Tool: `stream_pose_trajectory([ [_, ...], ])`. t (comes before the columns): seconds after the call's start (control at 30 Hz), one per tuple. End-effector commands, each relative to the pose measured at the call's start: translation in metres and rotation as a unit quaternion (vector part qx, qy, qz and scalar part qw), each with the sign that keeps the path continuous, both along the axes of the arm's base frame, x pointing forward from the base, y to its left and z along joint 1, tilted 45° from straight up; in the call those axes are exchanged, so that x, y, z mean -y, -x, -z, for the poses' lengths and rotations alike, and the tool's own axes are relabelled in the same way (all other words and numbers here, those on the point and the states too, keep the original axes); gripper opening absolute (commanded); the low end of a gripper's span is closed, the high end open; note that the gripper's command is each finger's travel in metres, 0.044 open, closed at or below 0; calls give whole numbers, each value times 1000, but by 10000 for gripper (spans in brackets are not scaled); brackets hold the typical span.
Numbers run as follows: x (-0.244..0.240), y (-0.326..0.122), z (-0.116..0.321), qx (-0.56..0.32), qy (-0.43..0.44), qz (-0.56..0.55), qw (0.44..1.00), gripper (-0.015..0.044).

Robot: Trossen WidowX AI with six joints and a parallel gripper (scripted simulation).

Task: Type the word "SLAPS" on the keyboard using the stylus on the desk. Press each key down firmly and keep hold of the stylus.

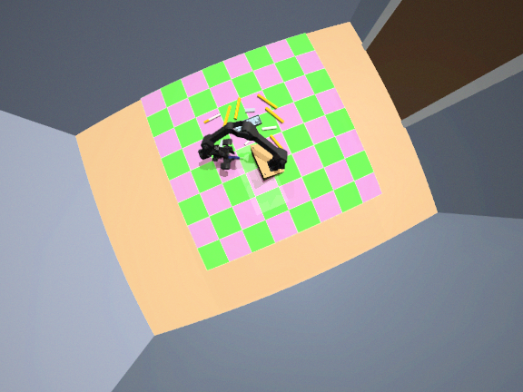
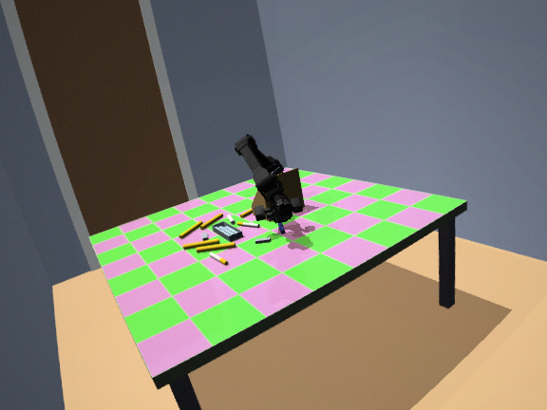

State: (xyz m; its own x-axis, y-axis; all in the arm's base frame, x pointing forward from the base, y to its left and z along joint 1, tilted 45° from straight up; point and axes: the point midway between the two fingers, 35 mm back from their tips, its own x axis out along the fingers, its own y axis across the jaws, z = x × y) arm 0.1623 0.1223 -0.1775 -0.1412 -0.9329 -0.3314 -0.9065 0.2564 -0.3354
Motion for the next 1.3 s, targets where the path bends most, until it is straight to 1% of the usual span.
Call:
stream_pose_trajectory([
  [0.0,3,0,3,-1,1,-2,1000,150],
  [0.9,16,-2,16,-1,1,-2,1000,150],
  [1.07,14,-2,15,0,1,0,1000,19],
  [1.17,14,-2,15,0,1,0,1000,0],
  [1.27,14,-2,15,0,1,0,1000,0],
])
